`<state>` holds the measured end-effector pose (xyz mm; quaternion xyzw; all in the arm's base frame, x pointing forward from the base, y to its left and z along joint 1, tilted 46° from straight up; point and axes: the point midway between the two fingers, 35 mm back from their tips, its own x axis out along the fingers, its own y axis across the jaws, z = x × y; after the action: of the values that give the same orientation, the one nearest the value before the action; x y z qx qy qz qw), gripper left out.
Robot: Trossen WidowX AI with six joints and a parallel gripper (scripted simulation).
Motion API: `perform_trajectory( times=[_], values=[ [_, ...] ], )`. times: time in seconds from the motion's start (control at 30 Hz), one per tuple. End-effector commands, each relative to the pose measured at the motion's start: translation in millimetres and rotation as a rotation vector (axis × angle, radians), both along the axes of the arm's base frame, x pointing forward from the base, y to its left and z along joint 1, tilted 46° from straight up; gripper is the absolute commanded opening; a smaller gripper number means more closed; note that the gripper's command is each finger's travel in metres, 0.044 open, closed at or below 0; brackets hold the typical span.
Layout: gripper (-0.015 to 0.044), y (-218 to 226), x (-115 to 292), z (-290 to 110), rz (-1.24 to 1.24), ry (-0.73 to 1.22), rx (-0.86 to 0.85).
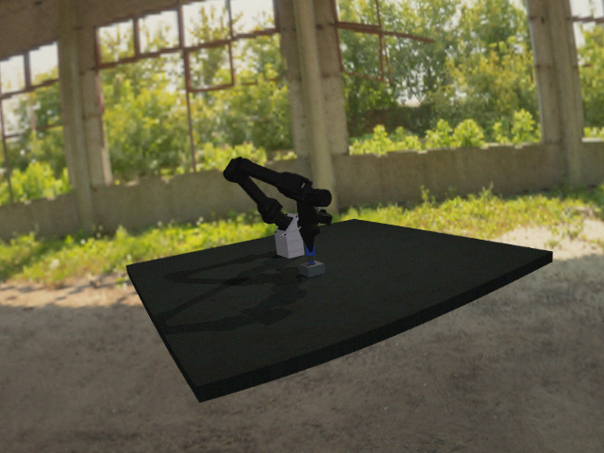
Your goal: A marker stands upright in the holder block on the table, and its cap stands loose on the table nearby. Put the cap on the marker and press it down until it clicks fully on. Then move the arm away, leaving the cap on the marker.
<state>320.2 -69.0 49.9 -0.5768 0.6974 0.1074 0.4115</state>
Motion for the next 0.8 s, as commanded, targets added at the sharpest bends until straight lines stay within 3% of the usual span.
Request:
perform_trajectory(
  times=[0.0,0.53,0.77],
  values=[
    [0.0,-5.6,-0.6,-4.7,0.002,0.003,-0.006],
    [0.0,-14.5,-1.4,-12.4,0.002,0.004,-0.008],
    [0.0184,-13.7,-1.6,-12.4,-0.001,0.002,-0.003]
  ],
)
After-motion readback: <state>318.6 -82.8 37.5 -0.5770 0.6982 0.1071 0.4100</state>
